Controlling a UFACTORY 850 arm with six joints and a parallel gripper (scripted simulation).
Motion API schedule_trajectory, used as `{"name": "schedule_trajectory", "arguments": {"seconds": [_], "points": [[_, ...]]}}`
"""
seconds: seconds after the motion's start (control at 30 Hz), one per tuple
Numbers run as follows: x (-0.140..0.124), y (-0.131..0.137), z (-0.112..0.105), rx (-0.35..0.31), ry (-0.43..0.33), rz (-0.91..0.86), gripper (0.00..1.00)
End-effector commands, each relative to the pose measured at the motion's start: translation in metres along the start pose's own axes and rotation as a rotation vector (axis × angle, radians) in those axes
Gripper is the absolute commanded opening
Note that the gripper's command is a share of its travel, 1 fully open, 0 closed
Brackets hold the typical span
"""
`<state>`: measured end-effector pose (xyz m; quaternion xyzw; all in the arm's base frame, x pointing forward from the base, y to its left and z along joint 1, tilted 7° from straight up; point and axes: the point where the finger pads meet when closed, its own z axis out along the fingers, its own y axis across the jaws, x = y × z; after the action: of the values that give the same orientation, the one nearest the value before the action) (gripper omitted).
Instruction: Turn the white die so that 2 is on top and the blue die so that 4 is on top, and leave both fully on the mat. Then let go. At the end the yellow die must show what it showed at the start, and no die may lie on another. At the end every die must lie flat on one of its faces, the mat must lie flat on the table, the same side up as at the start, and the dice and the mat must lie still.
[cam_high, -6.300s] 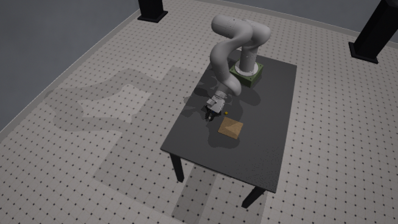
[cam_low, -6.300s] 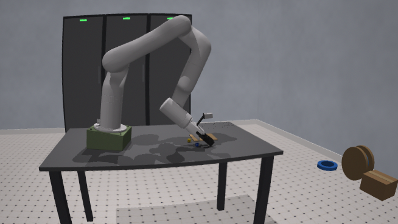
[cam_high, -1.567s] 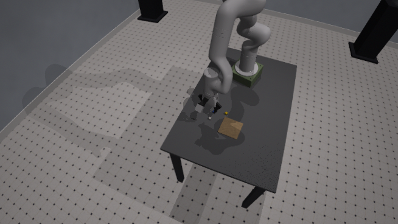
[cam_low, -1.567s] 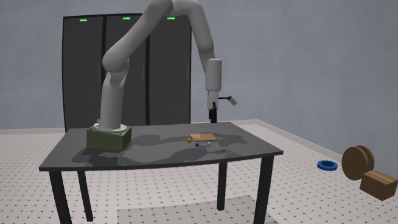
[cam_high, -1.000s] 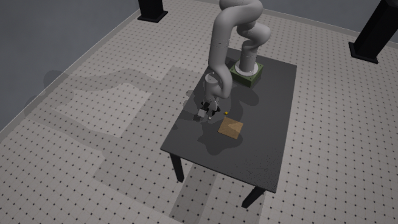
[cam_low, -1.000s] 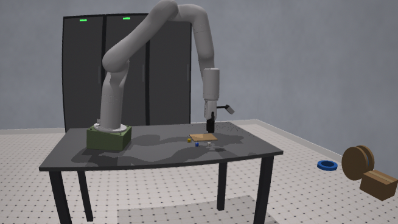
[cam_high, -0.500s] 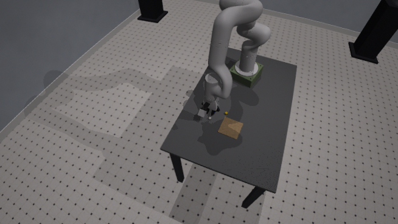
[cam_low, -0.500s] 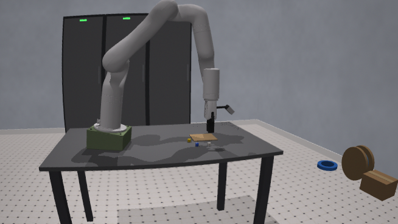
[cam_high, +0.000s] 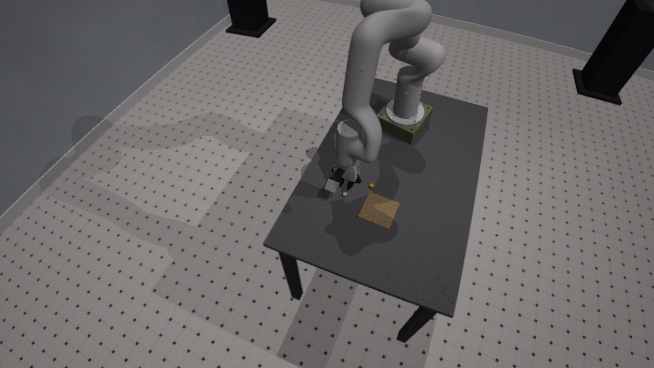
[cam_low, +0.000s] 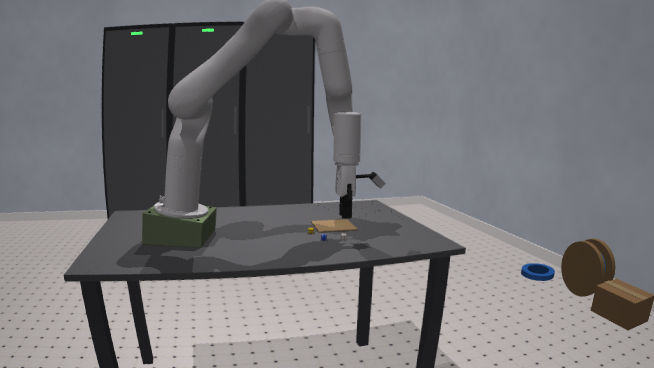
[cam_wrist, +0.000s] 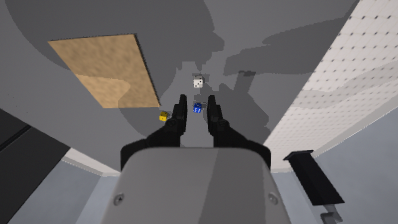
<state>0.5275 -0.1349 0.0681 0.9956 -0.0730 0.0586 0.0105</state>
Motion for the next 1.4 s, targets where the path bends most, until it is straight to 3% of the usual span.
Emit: {"name": "schedule_trajectory", "arguments": {"seconds": [0.0, 0.47, 1.37], "points": [[0.001, 0.0, -0.001, -0.005, 0.001, 0.0, 0.31], [0.001, 0.0, 0.006, -0.005, 0.002, 0.0, 0.31], [0.003, 0.001, 0.043, -0.005, 0.002, 0.0, 0.31]]}}
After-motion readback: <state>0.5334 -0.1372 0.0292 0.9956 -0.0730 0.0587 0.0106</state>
